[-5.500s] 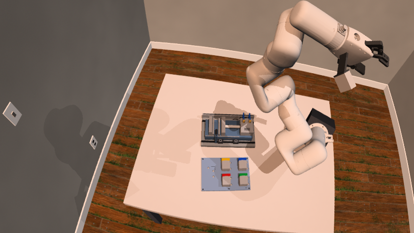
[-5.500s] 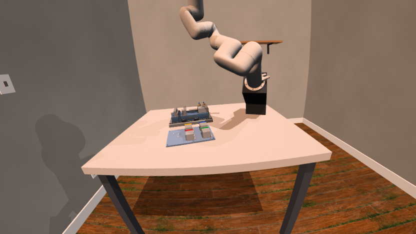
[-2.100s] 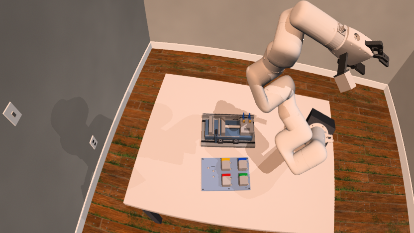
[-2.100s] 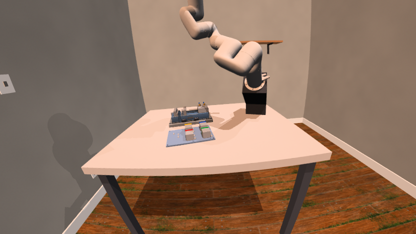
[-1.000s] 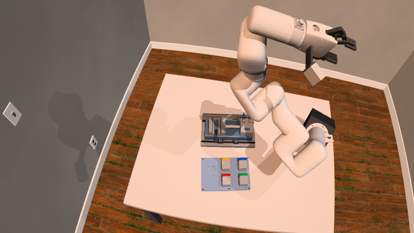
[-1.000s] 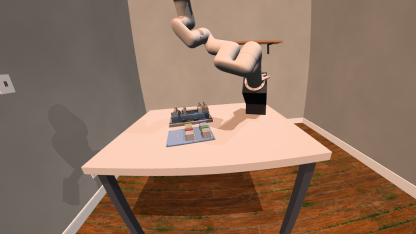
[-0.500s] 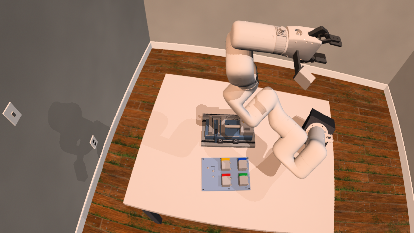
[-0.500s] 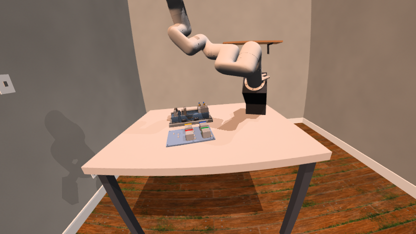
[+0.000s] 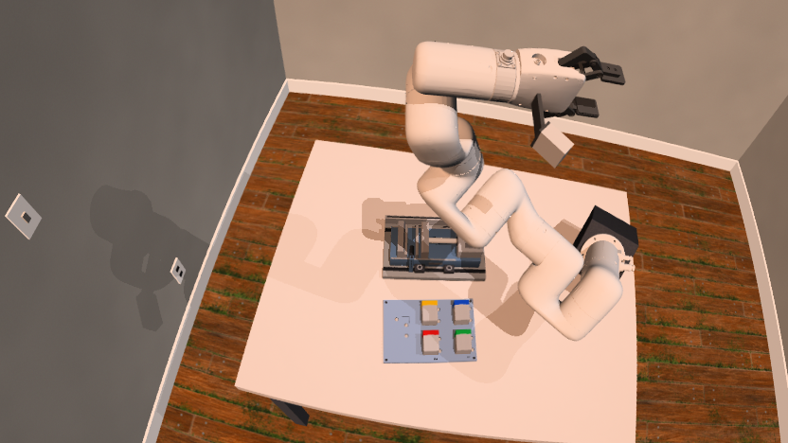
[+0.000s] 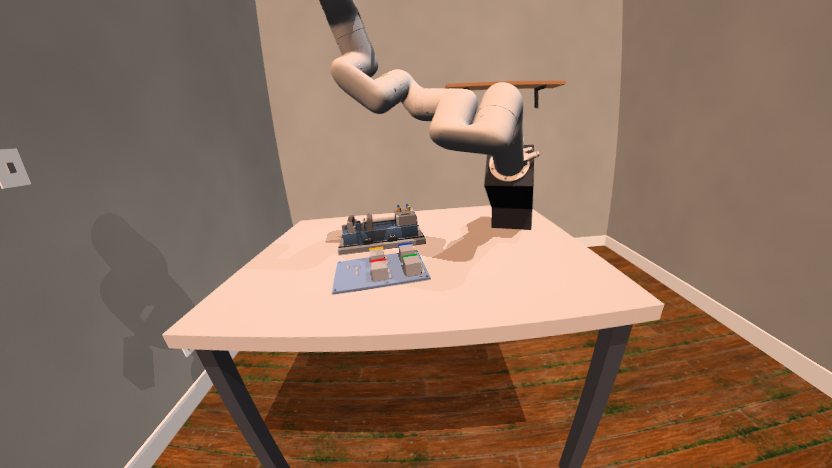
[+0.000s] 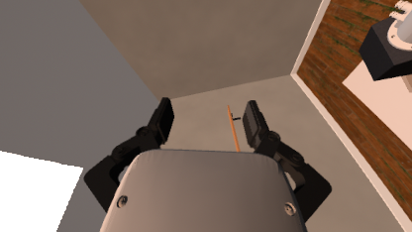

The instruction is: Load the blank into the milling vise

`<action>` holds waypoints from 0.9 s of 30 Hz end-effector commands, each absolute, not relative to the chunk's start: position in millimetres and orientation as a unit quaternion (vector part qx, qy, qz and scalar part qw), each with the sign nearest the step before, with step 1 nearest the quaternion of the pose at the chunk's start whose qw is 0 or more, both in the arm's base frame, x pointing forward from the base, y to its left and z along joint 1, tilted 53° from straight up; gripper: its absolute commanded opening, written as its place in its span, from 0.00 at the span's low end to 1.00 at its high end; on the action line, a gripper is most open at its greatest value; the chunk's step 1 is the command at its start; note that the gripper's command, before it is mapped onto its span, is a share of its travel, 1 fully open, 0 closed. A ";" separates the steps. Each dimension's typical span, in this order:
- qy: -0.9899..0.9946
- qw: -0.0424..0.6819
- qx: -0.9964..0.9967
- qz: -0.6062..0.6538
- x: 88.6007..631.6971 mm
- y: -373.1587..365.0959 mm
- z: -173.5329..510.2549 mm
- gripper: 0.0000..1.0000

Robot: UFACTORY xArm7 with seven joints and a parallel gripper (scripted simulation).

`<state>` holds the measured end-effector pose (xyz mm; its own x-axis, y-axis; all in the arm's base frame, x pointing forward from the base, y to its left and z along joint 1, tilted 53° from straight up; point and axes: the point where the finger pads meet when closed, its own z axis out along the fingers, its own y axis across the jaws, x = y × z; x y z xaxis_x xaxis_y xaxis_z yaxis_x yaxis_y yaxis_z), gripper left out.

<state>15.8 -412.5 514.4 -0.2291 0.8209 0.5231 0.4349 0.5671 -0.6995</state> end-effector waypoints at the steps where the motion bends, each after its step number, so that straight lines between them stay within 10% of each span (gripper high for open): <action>1: -0.756 0.460 -0.417 0.208 22.5 -413.2 514.2 1.00; 27: -0.793 0.437 -0.341 0.251 81.9 -403.8 514.3 1.00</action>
